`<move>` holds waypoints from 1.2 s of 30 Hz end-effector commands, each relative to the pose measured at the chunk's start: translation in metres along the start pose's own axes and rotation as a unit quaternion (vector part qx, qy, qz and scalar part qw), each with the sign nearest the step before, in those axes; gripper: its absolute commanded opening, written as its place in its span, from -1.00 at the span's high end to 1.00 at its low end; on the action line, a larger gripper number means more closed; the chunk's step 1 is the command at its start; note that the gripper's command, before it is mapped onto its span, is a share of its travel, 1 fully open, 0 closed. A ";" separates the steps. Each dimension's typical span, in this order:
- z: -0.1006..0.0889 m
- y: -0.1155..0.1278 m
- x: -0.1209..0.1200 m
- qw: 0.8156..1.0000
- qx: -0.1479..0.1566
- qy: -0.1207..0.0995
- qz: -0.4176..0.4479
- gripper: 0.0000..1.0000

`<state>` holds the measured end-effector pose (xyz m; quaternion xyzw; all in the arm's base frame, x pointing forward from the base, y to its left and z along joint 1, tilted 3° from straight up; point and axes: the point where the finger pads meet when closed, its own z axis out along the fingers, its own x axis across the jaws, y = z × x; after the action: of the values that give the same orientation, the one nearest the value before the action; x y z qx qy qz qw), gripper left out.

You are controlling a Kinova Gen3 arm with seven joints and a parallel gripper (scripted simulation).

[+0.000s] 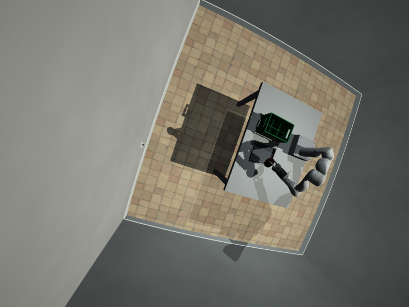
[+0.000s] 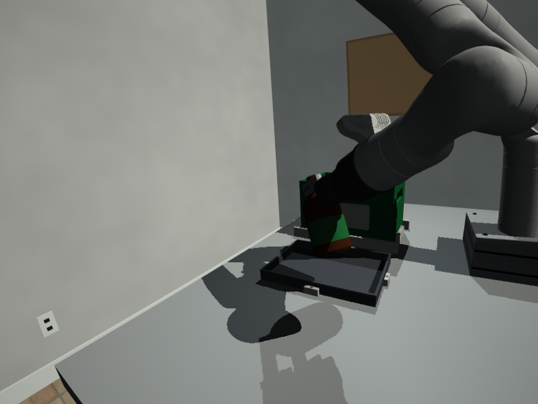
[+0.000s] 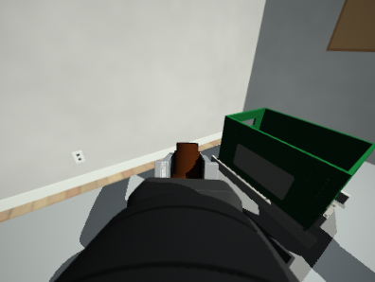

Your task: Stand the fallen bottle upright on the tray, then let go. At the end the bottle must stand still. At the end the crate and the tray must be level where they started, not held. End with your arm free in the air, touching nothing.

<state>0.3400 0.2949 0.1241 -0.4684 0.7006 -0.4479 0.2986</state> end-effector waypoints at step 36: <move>-0.002 0.003 -0.001 0.998 0.070 -0.003 -0.003 1.00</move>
<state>0.3372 0.2966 0.1216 -0.4497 0.6657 -0.4952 0.3309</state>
